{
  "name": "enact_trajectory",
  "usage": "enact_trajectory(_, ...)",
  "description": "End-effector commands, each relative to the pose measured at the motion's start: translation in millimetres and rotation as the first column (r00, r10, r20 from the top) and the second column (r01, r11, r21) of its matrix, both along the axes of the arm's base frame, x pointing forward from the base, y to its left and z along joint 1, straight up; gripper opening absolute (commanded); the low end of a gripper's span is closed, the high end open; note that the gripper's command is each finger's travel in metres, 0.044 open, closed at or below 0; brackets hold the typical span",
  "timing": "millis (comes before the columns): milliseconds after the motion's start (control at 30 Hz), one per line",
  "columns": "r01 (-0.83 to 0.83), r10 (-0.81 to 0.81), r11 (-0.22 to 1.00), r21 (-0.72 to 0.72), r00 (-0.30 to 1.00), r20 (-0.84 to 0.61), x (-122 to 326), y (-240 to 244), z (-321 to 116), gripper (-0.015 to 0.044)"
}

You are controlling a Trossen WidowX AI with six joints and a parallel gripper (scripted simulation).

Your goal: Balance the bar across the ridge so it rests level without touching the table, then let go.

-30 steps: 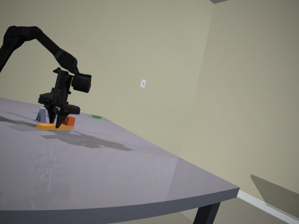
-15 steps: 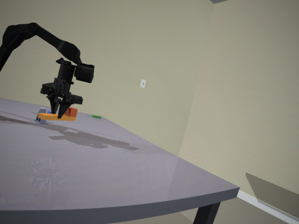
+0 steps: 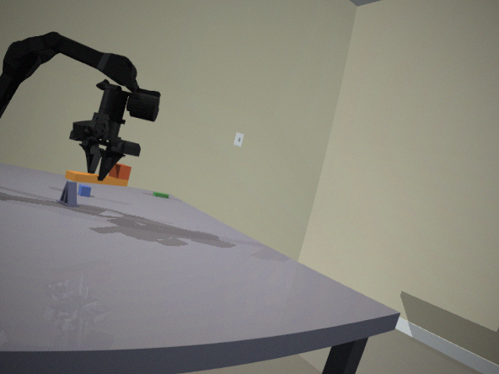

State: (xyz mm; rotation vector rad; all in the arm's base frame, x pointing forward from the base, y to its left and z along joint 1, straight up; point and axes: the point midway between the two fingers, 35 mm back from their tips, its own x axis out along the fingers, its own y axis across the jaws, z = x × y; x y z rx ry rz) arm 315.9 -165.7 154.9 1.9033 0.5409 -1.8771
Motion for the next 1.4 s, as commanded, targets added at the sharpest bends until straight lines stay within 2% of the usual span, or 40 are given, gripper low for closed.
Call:
enact_trajectory(0, 0.003, -0.003, 1.000, -0.001, 1.000, 0.008, -0.6, 0.8, 12.1, 0.0000)
enact_trajectory(100, -0.015, 0.015, 1.000, -0.001, 1.000, 0.007, -0.8, 3.6, 13.6, 0.0000)
enact_trajectory(367, -0.237, 0.237, 0.971, -0.004, 0.971, 0.005, -0.8, 34.9, 15.6, 0.0000)
enact_trajectory(700, -0.522, 0.522, 0.853, -0.007, 0.853, 0.000, -5.5, 74.4, 17.0, 0.0000)
enact_trajectory(1033, -0.778, 0.778, 0.629, -0.010, 0.629, -0.005, -14.1, 112.4, 16.9, 0.0000)
enact_trajectory(1367, -0.955, 0.955, 0.297, -0.011, 0.297, -0.012, -22.9, 148.6, 15.4, 0.0000)
